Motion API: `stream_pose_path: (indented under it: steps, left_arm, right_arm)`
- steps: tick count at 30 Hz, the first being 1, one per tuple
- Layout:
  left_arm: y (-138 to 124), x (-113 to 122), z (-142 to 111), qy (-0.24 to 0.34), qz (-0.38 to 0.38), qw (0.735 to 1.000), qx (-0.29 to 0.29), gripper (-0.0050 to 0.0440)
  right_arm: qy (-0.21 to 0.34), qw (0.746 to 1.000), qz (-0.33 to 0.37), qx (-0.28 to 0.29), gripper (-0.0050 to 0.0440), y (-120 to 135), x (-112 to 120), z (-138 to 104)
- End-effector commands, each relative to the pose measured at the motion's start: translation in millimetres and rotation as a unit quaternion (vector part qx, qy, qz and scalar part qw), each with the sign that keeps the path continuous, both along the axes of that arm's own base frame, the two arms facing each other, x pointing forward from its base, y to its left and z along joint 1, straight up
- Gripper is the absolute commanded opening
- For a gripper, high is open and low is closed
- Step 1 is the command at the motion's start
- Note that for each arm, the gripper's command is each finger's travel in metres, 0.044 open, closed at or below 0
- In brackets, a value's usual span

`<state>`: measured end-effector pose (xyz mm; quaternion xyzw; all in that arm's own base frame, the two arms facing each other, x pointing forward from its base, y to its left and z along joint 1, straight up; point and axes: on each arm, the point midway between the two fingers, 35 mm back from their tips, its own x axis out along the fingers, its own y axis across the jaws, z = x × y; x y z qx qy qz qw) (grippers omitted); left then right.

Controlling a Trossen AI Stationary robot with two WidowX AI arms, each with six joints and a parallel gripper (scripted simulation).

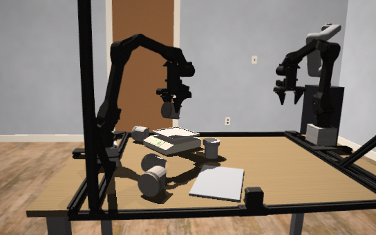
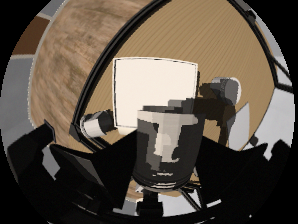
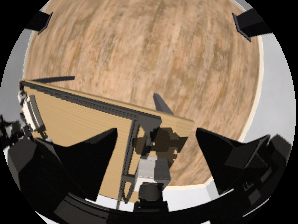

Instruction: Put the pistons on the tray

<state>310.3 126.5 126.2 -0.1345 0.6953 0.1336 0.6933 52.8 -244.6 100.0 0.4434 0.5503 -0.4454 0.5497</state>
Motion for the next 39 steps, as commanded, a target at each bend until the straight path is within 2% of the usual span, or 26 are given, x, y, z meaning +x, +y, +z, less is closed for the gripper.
stream_pose_path:
  steps: [1,10,21,23,39]
  left_arm:
    - [1.2,11.8,2.6,-0.006,0.013,1.000,0.001,0.0158]
    - [1.2,11.8,2.6,-0.019,0.105,0.994,0.009,0.0158]
    - [1.2,11.8,2.6,-0.040,0.247,0.968,0.021,0.0158]
    - [1.2,11.8,2.6,-0.040,0.247,0.968,0.021,0.0158]
    - [1.2,11.8,2.6,-0.066,0.432,0.899,0.037,0.0158]
  right_arm:
    - [-0.001,1.000,0.001,0.001,0.0440,0.3,0.4,0.0]
    - [-0.001,1.000,0.001,0.001,0.0440,0.3,0.4,0.0]
    - [-0.001,1.000,0.001,0.001,0.0440,0.3,0.4,0.0]
    - [-0.001,1.000,0.001,0.001,0.0440,0.3,0.4,0.0]
    - [-0.001,1.000,0.001,0.001,0.0440,0.3,0.4,0.0]
